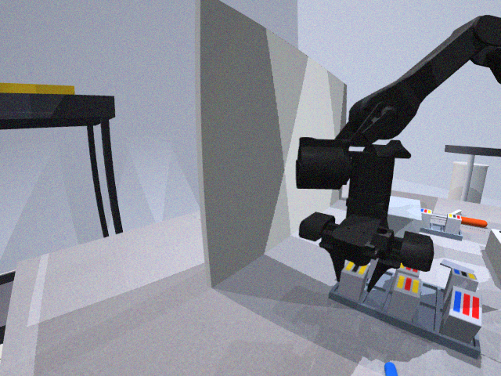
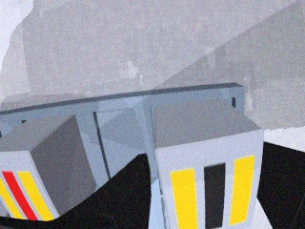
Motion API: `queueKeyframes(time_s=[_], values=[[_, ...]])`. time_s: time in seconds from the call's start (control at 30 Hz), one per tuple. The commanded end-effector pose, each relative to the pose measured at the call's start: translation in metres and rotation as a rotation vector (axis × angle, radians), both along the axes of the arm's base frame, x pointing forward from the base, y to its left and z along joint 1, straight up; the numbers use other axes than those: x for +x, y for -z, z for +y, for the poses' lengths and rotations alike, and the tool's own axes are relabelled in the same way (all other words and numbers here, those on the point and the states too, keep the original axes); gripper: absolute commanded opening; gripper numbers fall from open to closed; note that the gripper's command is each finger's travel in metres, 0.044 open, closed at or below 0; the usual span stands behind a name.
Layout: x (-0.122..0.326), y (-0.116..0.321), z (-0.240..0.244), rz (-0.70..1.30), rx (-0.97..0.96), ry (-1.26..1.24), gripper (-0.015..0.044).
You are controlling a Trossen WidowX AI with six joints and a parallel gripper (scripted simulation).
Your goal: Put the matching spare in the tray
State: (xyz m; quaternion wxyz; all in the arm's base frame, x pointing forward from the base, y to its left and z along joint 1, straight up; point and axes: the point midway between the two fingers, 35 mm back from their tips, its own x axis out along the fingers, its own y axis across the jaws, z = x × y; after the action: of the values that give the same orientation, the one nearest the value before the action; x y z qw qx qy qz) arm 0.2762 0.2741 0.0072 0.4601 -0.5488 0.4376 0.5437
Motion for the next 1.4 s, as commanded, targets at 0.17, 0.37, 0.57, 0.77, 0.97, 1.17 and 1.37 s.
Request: queueKeyframes(time_s=[0.17,0.37,0.57,0.77,0.97,1.17,1.37], values=[[0.0,0.0,0.0,0.0,0.0,0.0,0.0122],[0.0,0.0,0.0,0.0,0.0,0.0,0.0004],[0.0,0.0,0.0,0.0,0.0,0.0,0.0],[0.001,-0.017,0.001,0.0,0.0,-0.001,0.0],[0.0,-0.061,0.0,0.001,-0.001,-0.003,0.0],[-0.002,-0.079,-0.002,0.001,-0.001,-0.004,0.0],[-0.001,-0.076,-0.001,-0.001,-0.003,0.0,0.0]])
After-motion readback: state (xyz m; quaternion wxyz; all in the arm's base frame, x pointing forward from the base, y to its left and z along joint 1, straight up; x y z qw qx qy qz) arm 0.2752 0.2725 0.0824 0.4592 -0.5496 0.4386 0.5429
